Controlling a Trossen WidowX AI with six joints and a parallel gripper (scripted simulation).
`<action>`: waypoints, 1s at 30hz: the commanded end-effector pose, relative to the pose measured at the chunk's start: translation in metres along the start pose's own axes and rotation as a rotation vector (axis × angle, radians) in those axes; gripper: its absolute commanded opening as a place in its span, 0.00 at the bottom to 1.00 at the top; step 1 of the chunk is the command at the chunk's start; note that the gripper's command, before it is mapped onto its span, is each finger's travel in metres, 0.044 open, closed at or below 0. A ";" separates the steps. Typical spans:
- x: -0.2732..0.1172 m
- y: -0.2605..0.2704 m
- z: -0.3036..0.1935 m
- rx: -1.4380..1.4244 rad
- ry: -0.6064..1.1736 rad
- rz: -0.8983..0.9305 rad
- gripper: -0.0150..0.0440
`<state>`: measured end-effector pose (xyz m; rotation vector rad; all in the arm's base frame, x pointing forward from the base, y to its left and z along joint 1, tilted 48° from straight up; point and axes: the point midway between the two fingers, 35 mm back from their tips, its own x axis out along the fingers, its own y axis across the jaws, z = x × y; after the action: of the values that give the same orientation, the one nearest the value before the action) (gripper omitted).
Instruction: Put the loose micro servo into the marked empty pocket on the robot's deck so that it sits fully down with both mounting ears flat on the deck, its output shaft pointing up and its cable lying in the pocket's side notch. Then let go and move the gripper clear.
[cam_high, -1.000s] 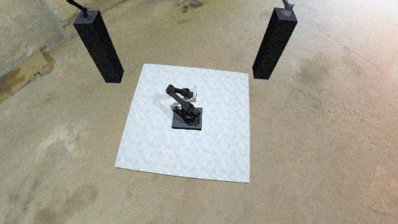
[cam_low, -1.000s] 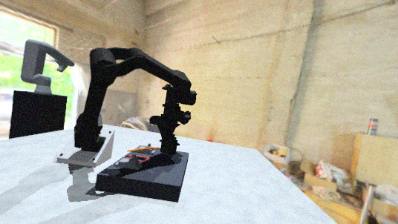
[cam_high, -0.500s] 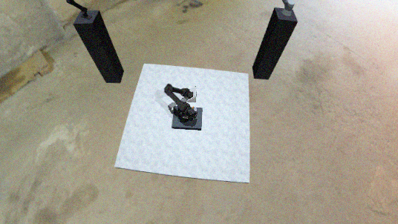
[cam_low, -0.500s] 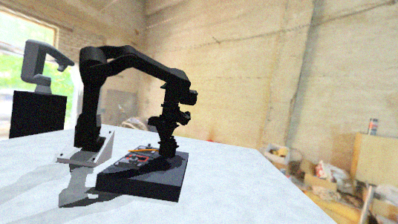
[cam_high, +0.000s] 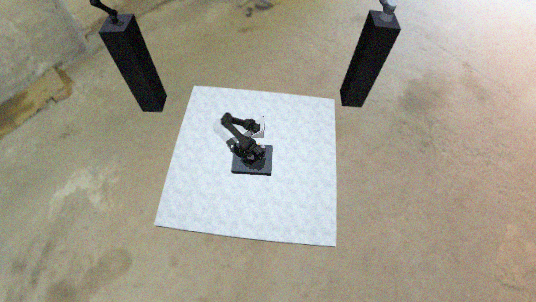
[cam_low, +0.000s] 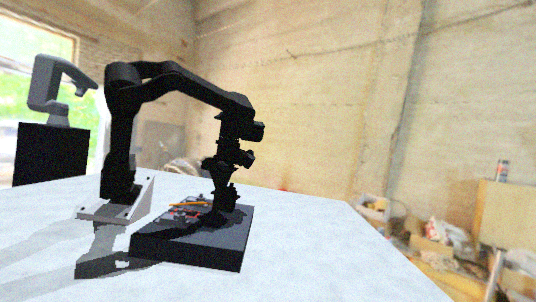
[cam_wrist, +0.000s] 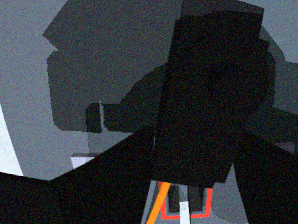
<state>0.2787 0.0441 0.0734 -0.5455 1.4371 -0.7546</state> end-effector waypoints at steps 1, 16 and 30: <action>-0.002 -0.002 -0.009 -0.002 -0.008 0.005 0.25; -0.002 -0.007 -0.064 -0.005 -0.006 0.005 0.25; -0.002 -0.012 -0.104 -0.107 -0.004 0.004 0.25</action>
<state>0.1794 0.0484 0.0730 -0.6115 1.4694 -0.7012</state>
